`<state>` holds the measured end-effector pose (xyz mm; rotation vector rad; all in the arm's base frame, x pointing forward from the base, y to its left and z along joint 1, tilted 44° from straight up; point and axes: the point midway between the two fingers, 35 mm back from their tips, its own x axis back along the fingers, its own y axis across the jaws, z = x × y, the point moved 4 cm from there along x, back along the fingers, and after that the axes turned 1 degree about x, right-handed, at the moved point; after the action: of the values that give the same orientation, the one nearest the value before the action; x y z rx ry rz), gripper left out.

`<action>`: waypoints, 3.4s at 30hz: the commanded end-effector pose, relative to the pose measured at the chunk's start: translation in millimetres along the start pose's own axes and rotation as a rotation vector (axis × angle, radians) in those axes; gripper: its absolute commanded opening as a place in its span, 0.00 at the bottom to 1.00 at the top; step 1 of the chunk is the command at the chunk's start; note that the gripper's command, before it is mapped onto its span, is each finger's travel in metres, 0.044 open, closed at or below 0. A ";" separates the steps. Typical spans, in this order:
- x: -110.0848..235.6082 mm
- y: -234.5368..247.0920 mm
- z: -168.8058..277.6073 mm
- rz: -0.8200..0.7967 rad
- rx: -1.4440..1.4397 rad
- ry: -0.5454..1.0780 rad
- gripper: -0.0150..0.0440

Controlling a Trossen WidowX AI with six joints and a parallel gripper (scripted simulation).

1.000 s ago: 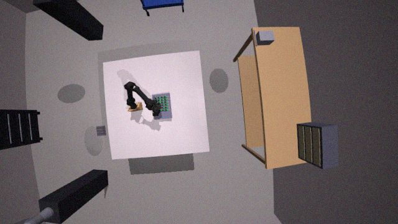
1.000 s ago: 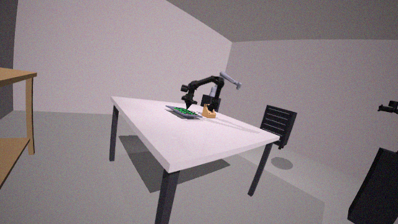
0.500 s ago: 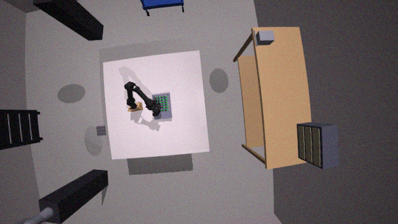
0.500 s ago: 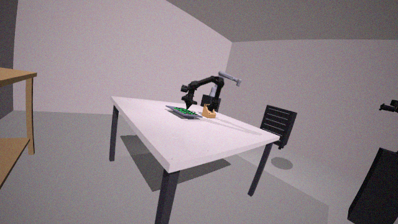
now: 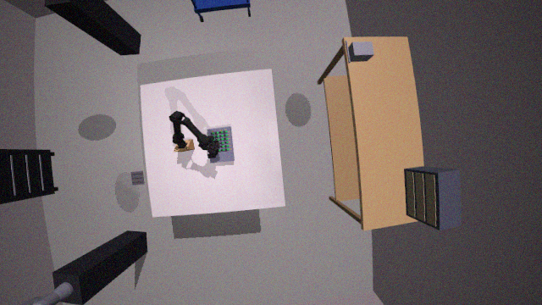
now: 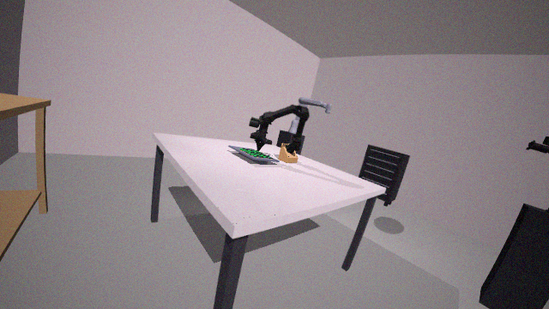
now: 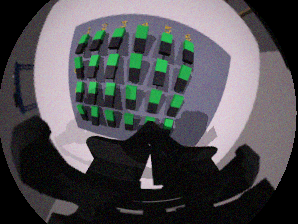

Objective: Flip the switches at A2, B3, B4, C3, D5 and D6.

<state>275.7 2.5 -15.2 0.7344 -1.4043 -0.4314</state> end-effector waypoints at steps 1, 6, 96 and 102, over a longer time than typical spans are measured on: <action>-1.0 0.2 -0.1 -0.003 -0.004 -0.002 0.25; -1.7 0.2 -0.1 -0.003 -0.004 -0.002 0.25; 0.2 -31.7 23.3 0.001 -0.004 -0.054 0.25; 0.2 -31.7 23.3 0.001 -0.004 -0.054 0.25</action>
<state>257.5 -25.4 -36.6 0.7245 -1.4529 -0.4508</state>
